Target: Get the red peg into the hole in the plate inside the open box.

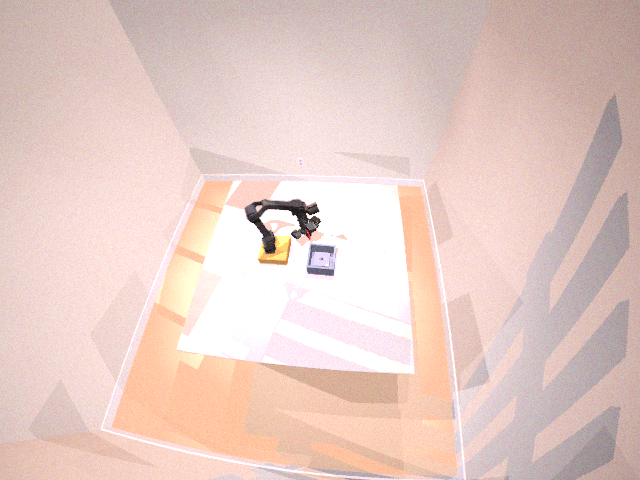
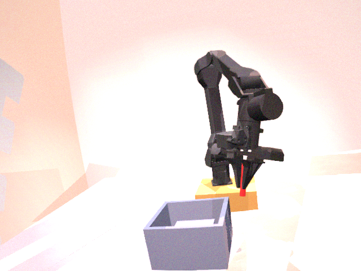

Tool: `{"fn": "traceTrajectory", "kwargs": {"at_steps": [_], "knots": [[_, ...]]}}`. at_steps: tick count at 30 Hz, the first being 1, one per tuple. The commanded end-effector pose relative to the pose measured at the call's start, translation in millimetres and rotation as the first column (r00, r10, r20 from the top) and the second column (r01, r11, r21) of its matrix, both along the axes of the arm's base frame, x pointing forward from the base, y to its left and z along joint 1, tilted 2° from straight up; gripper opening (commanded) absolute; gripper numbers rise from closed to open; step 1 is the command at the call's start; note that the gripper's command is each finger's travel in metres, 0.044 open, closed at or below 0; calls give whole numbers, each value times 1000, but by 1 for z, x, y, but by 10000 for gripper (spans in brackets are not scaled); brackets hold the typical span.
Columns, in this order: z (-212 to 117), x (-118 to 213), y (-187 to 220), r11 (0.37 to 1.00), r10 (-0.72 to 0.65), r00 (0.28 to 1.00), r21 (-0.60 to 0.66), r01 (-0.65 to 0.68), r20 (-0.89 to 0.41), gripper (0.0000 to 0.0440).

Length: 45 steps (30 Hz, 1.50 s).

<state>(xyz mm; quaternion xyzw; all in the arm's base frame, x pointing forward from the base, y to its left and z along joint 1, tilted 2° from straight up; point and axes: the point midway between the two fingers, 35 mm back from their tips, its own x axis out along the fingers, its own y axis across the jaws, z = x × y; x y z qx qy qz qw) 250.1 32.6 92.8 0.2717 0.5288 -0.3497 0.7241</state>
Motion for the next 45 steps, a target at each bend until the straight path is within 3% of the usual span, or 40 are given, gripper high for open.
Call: {"fn": "traceTrajectory", "kwargs": {"at_steps": [1,22,41,45], "knots": [[11,10,-13,1000,-2,1000,-17,2,13,0],[14,50,-90,994,-105,994,-18,106,39,0],[-23,67,-127,988,-151,988,32,151,-3,0],[-35,66,-130,990,-139,990,34,140,-29,50]]}}
